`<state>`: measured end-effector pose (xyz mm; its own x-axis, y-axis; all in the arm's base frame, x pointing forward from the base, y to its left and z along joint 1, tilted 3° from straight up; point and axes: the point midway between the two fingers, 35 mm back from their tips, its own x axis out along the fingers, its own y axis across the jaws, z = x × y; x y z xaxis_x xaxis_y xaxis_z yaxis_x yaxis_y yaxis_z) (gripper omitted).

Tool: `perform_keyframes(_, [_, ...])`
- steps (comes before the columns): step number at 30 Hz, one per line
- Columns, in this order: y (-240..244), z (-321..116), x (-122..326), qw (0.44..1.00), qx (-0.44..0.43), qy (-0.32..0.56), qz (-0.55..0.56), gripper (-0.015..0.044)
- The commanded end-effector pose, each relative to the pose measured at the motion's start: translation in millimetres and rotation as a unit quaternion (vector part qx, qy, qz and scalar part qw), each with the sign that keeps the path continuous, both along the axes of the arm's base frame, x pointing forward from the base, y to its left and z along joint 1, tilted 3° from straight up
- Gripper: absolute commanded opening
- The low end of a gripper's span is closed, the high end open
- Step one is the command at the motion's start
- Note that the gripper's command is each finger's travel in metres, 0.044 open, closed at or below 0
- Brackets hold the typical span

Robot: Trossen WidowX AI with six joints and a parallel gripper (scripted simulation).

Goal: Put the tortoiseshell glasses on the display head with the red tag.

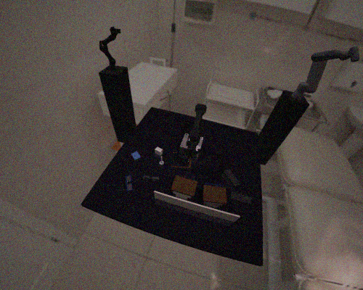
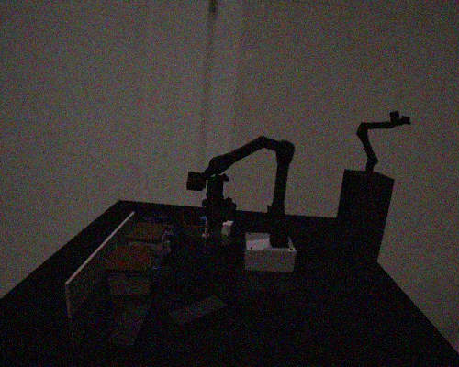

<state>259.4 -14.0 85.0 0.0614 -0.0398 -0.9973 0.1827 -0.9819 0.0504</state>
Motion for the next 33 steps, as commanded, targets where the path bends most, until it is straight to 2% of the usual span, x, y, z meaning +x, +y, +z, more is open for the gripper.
perform_keyframes(1, [9.5, 4.6, 3.3, 1.000, -0.013, -0.003, 0.024, 0.0000])
perform_keyframes(33, [120.7, 36.2, 0.9, 0.953, -0.149, -0.055, 0.258, 0.0000])
